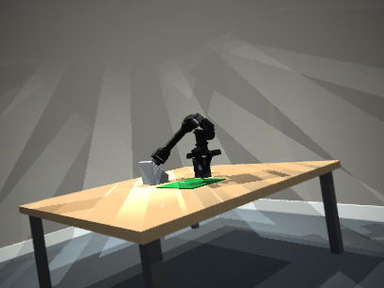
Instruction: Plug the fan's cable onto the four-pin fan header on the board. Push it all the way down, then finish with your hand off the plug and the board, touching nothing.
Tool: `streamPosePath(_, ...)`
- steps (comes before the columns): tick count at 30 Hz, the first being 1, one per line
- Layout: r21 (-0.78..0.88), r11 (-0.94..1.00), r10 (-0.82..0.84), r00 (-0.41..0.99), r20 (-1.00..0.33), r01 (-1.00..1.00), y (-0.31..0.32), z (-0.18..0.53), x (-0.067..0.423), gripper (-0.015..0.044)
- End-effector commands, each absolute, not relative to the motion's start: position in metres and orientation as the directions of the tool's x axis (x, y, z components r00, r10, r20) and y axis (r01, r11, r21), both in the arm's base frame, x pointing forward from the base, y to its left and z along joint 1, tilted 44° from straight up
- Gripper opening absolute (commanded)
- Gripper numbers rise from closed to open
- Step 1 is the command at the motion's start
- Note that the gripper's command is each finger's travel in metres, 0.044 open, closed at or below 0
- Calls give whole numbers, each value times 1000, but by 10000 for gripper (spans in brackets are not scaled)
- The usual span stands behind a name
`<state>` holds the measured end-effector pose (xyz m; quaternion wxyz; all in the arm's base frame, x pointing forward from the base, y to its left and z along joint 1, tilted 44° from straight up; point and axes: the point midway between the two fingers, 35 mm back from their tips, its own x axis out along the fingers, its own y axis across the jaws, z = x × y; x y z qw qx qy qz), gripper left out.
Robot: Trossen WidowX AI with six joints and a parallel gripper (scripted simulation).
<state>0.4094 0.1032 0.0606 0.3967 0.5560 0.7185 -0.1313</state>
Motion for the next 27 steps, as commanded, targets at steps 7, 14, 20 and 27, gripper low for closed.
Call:
streamPosePath(7,127,232,692,-72,-719,964,94,63,394,0)
streamPosePath(14,-42,62,691,-73,-720,997,86,62,374,0)
streamPosePath(20,-184,-88,690,-73,-720,979,79,60,355,0)
streamPosePath(27,-339,-257,689,-74,-721,905,73,57,332,0)
